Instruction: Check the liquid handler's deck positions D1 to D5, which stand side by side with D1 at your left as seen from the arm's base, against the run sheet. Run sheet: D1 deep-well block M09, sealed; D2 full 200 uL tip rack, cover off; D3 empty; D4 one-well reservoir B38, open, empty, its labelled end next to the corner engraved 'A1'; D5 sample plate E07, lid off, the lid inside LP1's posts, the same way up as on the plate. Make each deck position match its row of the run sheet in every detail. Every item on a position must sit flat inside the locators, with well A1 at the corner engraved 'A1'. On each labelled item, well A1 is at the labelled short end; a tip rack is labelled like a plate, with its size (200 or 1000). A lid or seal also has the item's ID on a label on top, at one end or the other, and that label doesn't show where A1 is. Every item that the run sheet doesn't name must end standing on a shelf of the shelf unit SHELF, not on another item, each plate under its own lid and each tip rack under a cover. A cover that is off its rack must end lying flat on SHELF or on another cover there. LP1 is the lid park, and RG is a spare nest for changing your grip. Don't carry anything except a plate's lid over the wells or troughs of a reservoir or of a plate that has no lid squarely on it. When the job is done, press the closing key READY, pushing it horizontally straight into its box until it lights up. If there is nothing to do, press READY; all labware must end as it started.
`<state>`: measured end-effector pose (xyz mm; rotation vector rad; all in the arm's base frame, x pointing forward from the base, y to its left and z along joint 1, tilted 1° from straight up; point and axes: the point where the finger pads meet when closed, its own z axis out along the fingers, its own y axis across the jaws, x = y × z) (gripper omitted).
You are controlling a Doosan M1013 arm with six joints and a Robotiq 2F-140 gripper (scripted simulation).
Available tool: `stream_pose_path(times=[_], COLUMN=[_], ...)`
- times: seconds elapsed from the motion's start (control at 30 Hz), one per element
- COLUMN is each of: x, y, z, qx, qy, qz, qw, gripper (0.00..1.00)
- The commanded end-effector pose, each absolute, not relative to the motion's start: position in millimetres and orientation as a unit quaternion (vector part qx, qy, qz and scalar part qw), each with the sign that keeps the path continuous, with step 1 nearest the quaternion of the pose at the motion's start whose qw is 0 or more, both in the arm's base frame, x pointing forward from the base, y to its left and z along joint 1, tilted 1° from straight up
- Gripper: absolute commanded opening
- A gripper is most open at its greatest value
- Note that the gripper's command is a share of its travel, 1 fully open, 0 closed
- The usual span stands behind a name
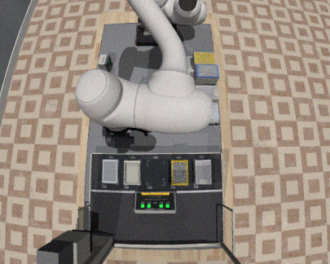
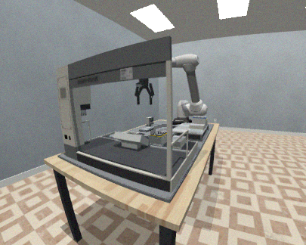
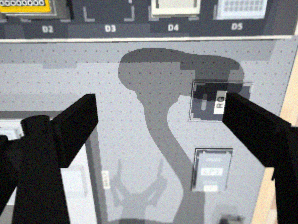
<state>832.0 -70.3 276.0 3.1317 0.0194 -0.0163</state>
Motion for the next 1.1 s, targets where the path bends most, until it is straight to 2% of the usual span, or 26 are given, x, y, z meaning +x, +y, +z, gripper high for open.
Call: stream_pose_path(times=[0.0,0.37,1.07], x=[832,832,832], y=[-91,-146,-147], z=[276,276,275], qx=[1.0,1.0,1.0], qy=[0.007,0.007,0.007], qz=[-0.007,-0.008,-0.008], qw=[0.007,0.007,0.006], gripper=[0.79,0.79,0.79])
